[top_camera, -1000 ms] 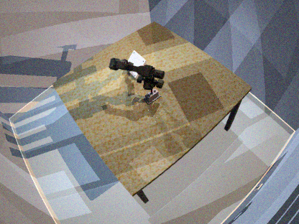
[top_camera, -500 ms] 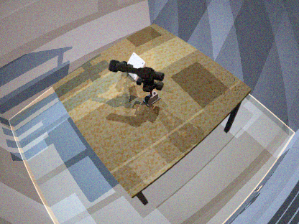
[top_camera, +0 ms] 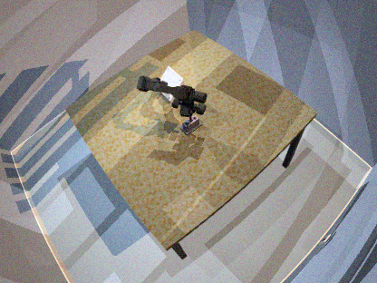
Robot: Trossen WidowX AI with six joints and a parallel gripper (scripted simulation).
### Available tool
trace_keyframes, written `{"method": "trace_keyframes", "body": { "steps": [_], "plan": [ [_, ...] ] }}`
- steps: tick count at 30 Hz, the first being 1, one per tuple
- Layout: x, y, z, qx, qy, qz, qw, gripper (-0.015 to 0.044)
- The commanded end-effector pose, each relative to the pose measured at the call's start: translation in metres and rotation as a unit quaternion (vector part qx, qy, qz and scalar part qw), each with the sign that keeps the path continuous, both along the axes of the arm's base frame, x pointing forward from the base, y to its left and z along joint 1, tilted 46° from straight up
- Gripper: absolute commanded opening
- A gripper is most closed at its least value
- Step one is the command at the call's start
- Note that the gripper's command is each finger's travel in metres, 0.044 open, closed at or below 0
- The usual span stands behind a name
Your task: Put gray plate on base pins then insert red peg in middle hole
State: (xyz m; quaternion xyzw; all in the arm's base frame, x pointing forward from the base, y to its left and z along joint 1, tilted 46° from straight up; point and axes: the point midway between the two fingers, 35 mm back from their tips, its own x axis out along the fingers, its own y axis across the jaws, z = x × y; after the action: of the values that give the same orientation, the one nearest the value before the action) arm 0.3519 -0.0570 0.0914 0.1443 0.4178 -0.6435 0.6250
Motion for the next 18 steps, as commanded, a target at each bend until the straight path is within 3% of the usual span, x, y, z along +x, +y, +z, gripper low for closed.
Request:
{"method": "trace_keyframes", "body": {
  "steps": [1,18],
  "plan": [
    [0.0008,-0.0008,0.0016,-0.001,0.0,0.002,1.0,0.0],
    [0.0015,0.0011,-0.0005,-0.001,0.0,0.002,1.0,0.0]
  ]
}}
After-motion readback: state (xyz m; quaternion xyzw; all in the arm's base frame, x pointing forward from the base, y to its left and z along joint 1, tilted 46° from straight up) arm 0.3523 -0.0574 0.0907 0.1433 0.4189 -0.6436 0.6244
